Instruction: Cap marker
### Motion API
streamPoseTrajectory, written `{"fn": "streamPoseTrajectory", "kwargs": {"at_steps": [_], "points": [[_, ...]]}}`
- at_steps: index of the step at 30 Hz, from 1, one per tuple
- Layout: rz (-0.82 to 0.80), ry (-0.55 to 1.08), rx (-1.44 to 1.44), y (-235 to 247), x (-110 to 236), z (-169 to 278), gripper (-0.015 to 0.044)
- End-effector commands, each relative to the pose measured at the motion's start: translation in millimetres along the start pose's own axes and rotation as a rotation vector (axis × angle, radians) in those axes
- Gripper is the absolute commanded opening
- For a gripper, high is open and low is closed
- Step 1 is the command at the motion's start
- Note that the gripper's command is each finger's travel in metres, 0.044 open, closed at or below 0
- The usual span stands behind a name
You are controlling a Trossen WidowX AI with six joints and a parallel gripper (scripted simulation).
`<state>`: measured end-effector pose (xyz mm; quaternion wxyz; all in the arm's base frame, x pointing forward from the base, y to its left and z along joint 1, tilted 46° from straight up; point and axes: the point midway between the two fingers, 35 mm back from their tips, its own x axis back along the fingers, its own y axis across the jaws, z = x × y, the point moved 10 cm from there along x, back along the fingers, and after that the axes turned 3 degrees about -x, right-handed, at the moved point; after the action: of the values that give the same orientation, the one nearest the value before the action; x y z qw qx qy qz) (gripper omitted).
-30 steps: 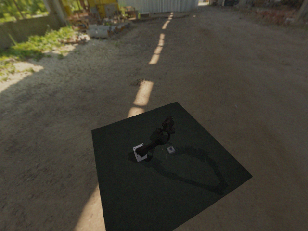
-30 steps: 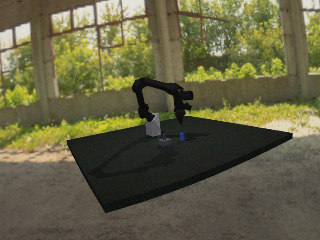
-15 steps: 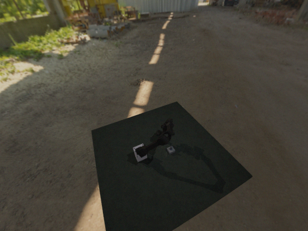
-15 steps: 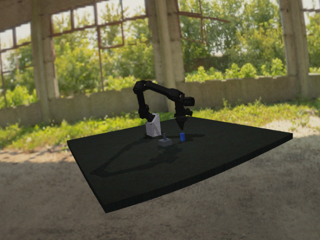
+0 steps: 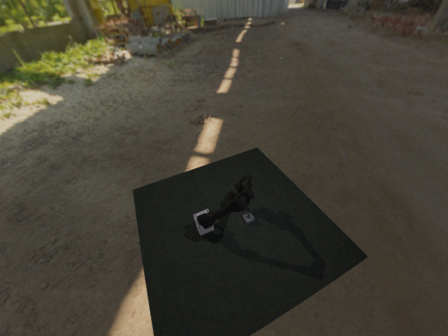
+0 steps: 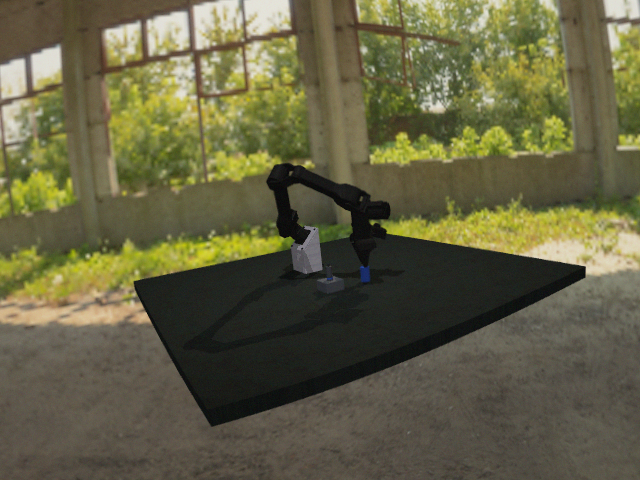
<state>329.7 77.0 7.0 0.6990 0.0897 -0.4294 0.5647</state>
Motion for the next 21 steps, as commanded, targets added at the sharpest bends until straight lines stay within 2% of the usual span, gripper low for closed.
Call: {"fn": "streamPoseTrajectory", "kwargs": {"at_steps": [1, 21], "points": [[0.002, 0.006, 0.006, 1, -8, 0, 0.0258], [0.003, 0.009, 0.006, 1, -40, 1, 0.0258]]}}
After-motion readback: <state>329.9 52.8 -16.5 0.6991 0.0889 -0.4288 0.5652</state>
